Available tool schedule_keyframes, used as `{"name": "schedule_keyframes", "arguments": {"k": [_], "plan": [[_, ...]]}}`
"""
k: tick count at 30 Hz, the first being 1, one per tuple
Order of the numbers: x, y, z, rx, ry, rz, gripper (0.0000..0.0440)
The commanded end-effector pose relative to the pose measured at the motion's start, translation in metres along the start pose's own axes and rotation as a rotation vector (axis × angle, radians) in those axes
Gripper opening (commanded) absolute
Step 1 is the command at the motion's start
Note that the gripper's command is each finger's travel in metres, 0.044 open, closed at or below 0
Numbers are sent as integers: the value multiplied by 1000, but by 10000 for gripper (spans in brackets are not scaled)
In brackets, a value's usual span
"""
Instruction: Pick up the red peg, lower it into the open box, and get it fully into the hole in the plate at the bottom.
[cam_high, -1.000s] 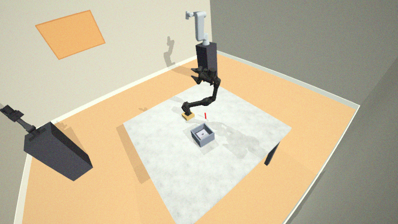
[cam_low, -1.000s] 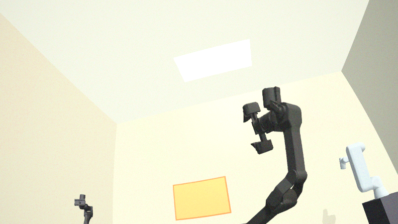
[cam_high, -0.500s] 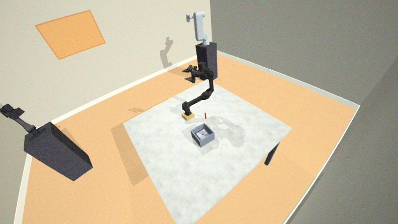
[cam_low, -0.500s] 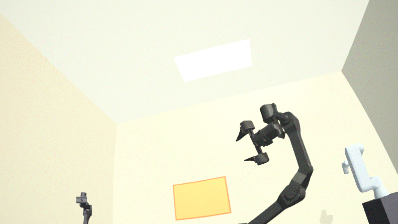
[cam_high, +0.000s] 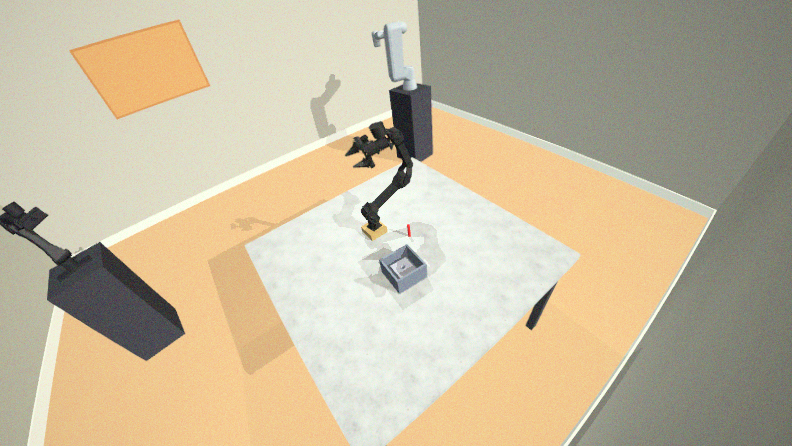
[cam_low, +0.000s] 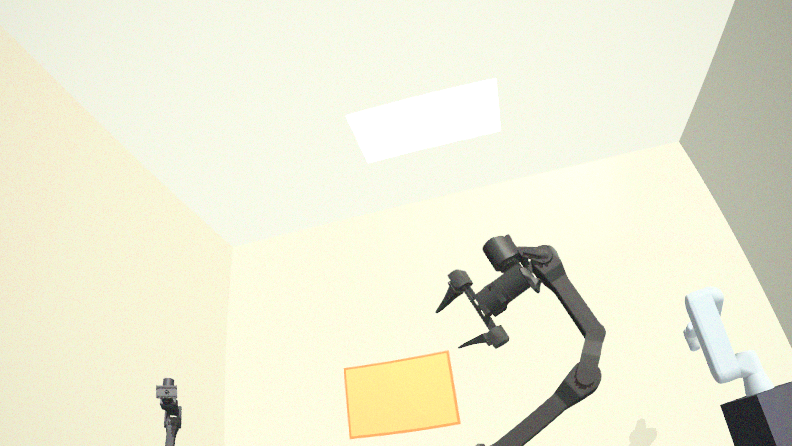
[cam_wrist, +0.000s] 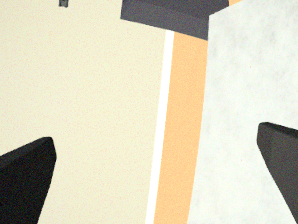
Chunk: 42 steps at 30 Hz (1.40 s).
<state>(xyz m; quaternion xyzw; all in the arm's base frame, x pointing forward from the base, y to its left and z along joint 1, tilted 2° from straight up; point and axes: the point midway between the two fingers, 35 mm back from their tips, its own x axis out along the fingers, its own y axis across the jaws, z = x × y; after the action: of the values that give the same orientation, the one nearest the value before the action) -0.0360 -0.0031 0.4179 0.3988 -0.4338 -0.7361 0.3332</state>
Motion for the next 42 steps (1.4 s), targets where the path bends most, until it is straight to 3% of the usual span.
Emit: {"name": "schedule_keyframes", "arguments": {"k": [1,12,22,32,42], "plan": [[23,-4,-7,-45,100,-50,440],[71,-13,-47,-233,379,-148,440],[95,-27,-100,-462,613,-216,440],[95,-50,-159,-736,824,-252,440],[72,-81,-216,-1015,1003,-235,440]]}}
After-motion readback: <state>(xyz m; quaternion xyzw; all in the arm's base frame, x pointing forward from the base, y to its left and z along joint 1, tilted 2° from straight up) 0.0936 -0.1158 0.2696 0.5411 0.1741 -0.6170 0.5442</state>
